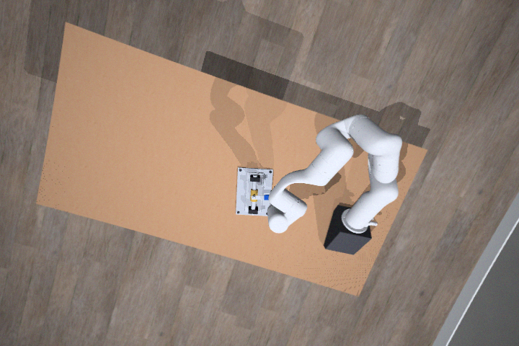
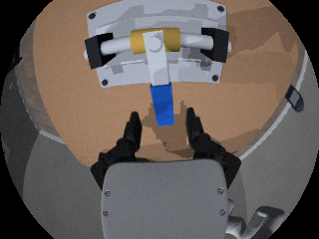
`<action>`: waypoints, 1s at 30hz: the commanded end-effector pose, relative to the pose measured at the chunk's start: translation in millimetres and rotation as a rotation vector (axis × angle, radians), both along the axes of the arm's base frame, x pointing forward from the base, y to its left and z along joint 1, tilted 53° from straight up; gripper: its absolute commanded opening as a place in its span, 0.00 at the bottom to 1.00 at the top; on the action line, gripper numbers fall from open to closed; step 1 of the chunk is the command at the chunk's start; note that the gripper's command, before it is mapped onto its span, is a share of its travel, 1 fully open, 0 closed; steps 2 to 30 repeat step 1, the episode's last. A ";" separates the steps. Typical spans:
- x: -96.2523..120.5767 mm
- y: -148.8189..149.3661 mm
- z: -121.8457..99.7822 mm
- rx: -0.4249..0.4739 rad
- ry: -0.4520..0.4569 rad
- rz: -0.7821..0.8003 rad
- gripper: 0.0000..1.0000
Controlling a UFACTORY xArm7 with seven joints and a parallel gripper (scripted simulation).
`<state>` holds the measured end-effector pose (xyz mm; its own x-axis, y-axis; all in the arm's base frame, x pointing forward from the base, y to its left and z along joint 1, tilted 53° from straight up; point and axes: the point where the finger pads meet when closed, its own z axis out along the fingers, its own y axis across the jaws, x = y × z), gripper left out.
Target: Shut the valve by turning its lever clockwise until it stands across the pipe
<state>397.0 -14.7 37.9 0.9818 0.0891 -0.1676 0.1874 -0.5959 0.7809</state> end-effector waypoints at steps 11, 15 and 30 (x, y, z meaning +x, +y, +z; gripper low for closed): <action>0.8 1.8 0.5 0.002 -0.002 0.003 0.68; 0.8 1.8 0.5 0.002 -0.002 0.003 0.68; 0.8 1.8 0.5 0.002 -0.002 0.003 0.68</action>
